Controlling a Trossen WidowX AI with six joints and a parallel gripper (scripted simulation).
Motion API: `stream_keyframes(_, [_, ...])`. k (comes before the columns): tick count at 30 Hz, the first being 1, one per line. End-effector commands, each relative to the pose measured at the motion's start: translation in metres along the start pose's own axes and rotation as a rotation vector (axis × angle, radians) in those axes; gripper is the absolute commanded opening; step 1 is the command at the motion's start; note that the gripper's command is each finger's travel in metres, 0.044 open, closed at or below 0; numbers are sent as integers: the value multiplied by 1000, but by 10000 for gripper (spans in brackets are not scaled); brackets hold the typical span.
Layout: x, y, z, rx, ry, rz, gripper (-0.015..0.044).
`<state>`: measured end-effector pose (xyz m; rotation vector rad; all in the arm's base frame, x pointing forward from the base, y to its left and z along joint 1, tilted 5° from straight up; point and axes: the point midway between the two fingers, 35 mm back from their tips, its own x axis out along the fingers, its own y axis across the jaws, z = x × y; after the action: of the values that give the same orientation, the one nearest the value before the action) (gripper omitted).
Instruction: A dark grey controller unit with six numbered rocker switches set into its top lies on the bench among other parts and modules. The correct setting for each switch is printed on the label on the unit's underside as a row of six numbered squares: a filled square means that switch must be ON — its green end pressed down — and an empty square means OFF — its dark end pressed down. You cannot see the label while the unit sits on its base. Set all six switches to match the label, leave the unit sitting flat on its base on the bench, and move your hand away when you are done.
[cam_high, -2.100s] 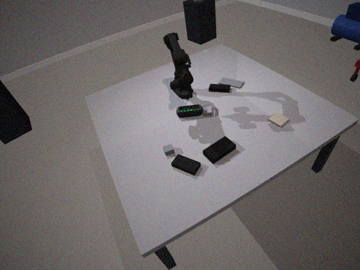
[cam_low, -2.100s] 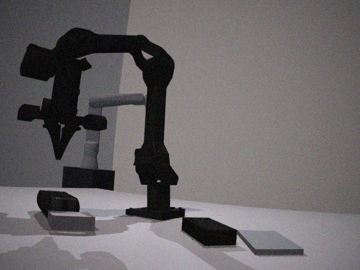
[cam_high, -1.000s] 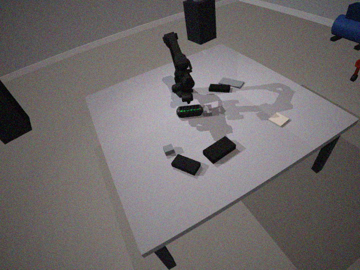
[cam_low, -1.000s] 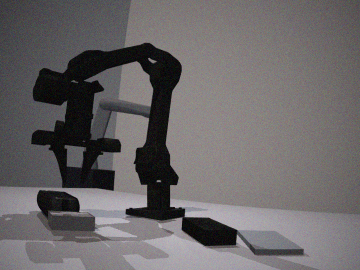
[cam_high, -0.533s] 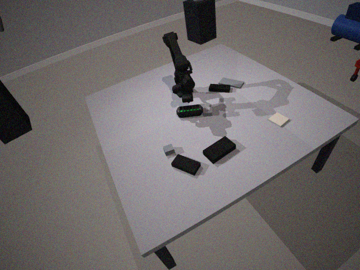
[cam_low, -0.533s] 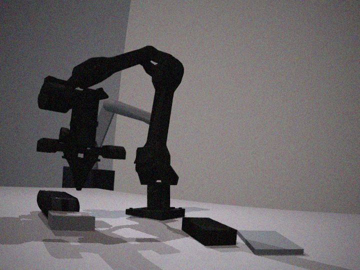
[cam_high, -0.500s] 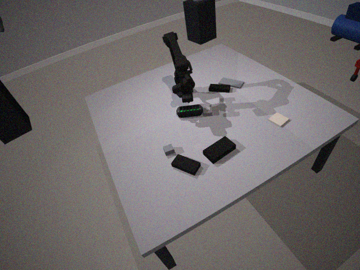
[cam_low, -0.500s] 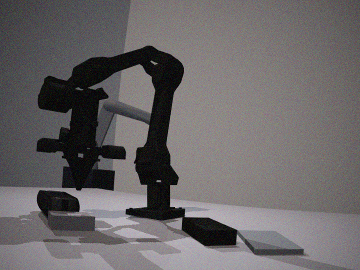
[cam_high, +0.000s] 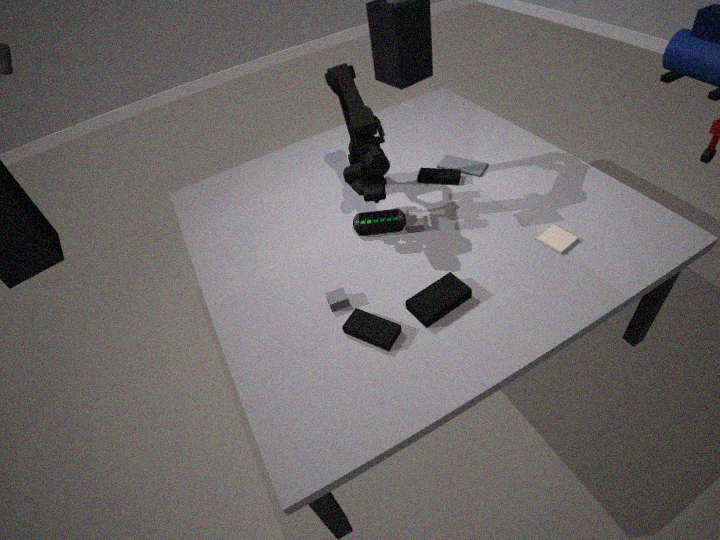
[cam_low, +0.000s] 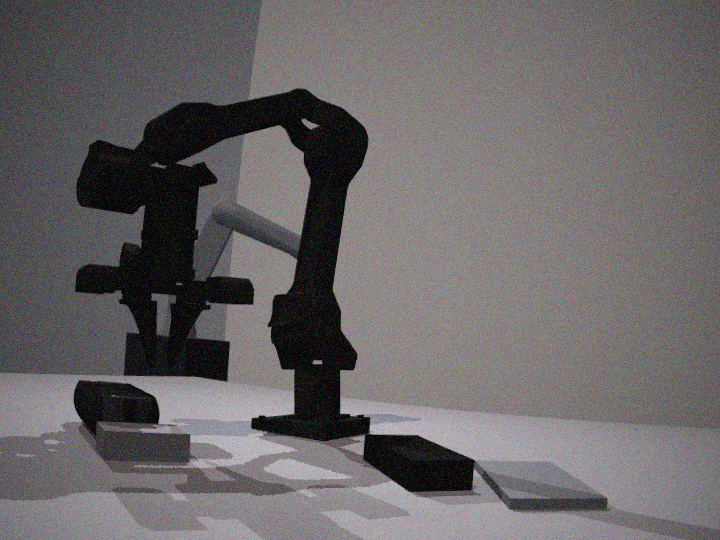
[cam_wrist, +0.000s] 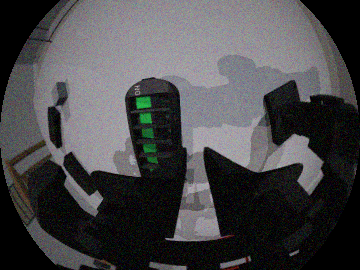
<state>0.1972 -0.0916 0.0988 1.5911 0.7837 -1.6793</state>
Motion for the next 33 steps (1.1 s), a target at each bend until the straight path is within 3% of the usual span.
stream_keyframes(1, [-29, 2, -1, 3, 5, 19, 157])
stream_keyframes(5, [-35, 1, -1, 3, 5, 19, 263])
stream_keyframes(15, [-35, 1, -1, 3, 5, 19, 0])
stream_keyframes(24, [-35, 1, -1, 3, 5, 19, 0])
stream_keyframes(33, [-35, 2, -1, 0, 5, 21, 236])
